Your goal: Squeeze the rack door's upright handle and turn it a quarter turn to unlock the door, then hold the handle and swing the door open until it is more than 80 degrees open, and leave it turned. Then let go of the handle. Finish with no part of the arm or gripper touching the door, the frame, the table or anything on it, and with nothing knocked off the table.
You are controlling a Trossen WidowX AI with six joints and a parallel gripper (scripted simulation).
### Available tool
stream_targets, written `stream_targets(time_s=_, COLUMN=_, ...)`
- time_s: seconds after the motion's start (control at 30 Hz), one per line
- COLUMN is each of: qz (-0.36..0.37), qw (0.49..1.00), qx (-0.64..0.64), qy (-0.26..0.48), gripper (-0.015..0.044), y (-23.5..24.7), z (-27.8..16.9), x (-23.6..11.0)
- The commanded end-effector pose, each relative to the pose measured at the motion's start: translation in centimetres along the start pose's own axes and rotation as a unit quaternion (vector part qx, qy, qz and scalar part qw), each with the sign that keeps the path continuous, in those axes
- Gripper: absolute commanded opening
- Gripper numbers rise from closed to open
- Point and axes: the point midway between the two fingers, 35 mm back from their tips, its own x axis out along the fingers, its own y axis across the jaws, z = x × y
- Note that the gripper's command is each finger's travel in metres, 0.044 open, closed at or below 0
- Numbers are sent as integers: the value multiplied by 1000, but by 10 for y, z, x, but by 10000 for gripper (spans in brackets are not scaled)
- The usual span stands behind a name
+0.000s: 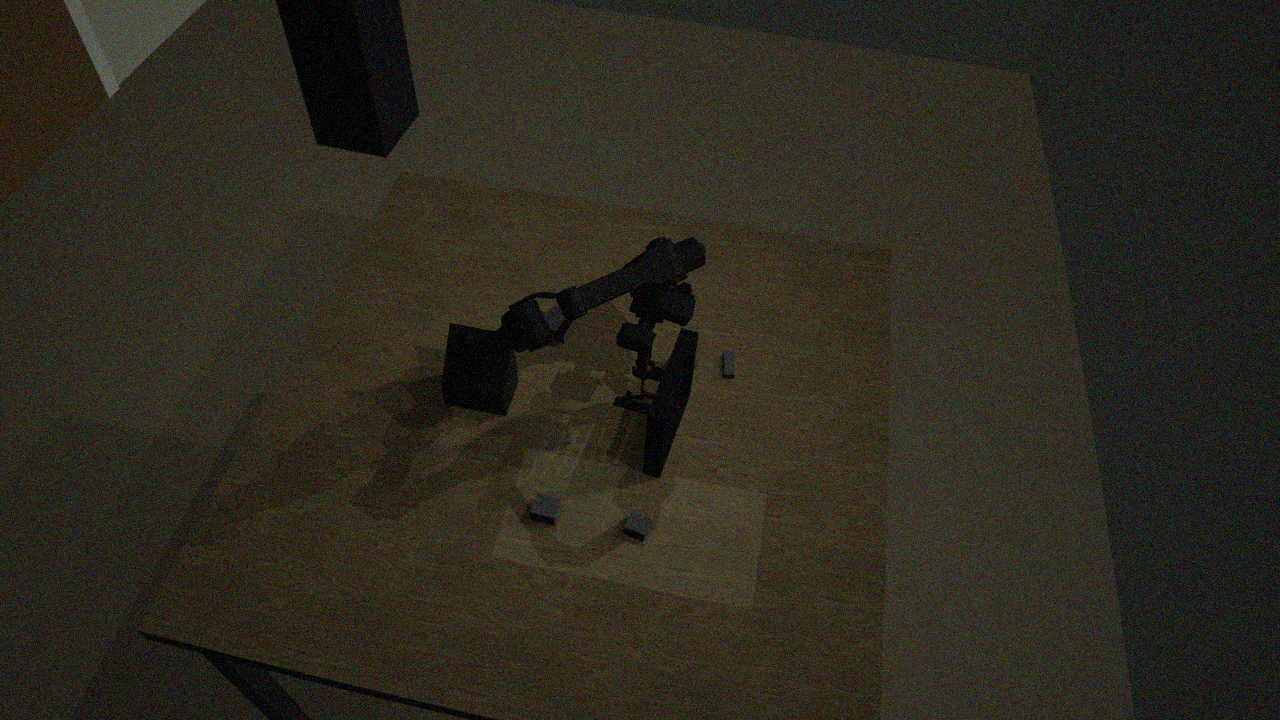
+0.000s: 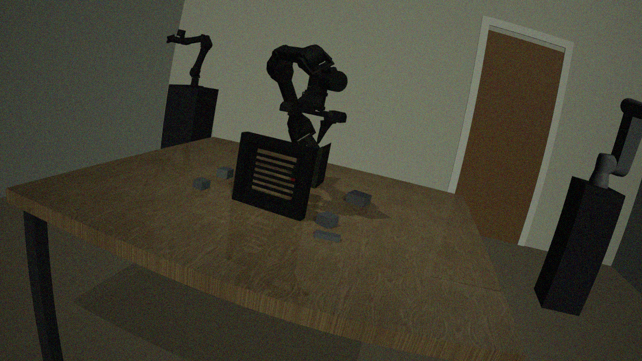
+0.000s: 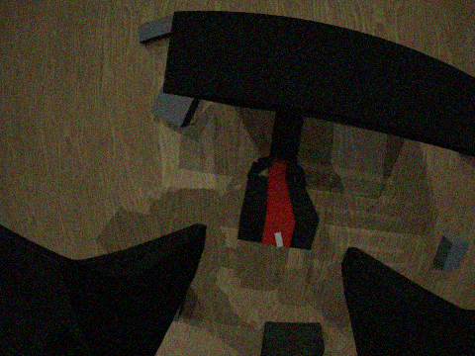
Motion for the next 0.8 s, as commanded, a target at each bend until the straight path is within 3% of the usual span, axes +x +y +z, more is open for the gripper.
stream_targets(time_s=0.0, qz=-5, qw=1000, qx=-3, qy=0, gripper=299, y=0, z=0, x=9)
stream_targets(time_s=0.77, qz=-5, qw=1000, qx=-3, qy=0, gripper=299, y=0, z=1, x=46)
